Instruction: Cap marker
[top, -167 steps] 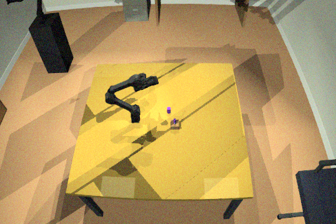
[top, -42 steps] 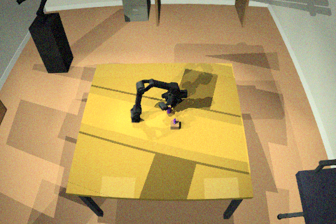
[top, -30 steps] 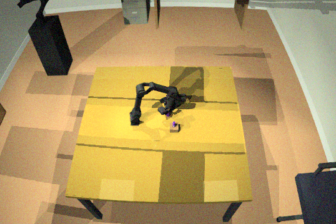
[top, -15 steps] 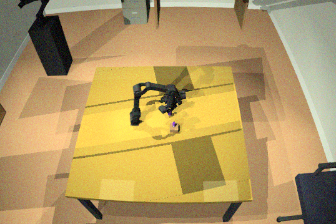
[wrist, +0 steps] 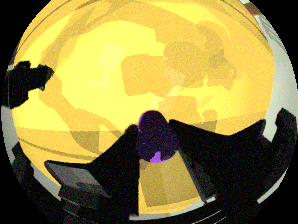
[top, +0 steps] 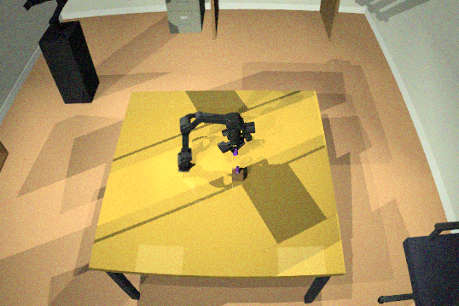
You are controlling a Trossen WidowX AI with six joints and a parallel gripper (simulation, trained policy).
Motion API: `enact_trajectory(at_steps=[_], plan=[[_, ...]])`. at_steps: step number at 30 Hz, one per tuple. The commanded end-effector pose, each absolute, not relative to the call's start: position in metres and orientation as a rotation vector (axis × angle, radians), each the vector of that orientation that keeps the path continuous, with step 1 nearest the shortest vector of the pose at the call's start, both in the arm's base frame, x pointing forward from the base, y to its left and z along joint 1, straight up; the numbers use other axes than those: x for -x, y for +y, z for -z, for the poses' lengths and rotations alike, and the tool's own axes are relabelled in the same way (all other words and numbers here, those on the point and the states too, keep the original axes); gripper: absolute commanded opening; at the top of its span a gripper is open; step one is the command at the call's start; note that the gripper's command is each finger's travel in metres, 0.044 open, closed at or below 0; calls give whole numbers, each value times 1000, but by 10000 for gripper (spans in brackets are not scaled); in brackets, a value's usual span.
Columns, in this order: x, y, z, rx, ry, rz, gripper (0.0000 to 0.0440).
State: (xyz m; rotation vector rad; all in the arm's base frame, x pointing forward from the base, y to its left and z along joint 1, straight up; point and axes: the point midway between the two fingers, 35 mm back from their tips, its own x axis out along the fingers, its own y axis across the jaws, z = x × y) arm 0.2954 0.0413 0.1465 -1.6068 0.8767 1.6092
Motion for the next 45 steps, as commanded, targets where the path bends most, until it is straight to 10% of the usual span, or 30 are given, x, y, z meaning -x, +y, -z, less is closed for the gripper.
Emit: enact_trajectory(at_steps=[1,45], plan=[[-297,35,-156,1591,889,-1584,65],[-309,-55,-155,1296,1102,-1413,0]])
